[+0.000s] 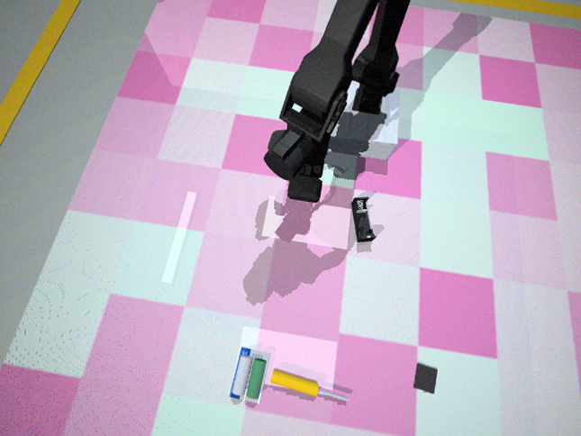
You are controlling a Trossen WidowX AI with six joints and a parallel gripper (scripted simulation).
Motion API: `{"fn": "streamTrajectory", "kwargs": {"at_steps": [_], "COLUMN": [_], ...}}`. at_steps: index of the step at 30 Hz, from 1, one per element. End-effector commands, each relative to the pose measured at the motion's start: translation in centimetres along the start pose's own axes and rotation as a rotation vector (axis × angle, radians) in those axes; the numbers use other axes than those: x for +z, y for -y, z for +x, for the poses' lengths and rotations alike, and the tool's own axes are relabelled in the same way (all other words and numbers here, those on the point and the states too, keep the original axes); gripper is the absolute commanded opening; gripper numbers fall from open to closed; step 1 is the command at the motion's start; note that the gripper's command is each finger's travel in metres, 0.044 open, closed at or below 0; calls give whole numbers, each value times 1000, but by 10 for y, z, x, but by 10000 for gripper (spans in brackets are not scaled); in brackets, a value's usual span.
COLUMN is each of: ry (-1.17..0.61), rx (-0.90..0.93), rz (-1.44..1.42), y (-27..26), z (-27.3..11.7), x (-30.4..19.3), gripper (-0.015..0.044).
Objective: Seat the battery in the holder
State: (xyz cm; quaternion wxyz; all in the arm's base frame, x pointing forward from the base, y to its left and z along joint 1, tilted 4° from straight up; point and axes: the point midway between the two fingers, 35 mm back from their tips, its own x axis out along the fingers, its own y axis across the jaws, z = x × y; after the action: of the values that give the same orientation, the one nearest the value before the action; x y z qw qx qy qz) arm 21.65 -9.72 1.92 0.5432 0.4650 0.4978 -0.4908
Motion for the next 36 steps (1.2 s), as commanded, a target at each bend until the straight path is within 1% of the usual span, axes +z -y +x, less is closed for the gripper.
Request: {"fn": "streamTrajectory", "kwargs": {"at_steps": [1,12,14,16,22,24,36], "ry": [0,0,-1,-1,-1,-1,-2], "rx": [-4,-6,-6,-6,-5,-5,-5], "rz": [-5,-5,0,-1,-4,-5,-11], "y": [9,27,22,21,24,27,26], "z": [1,2,0,-10,-65,-76,-75], "x": [-1,-2,-1,-1,-1,-2,-2], "gripper": [0,0,0,0,0,0,0]}}
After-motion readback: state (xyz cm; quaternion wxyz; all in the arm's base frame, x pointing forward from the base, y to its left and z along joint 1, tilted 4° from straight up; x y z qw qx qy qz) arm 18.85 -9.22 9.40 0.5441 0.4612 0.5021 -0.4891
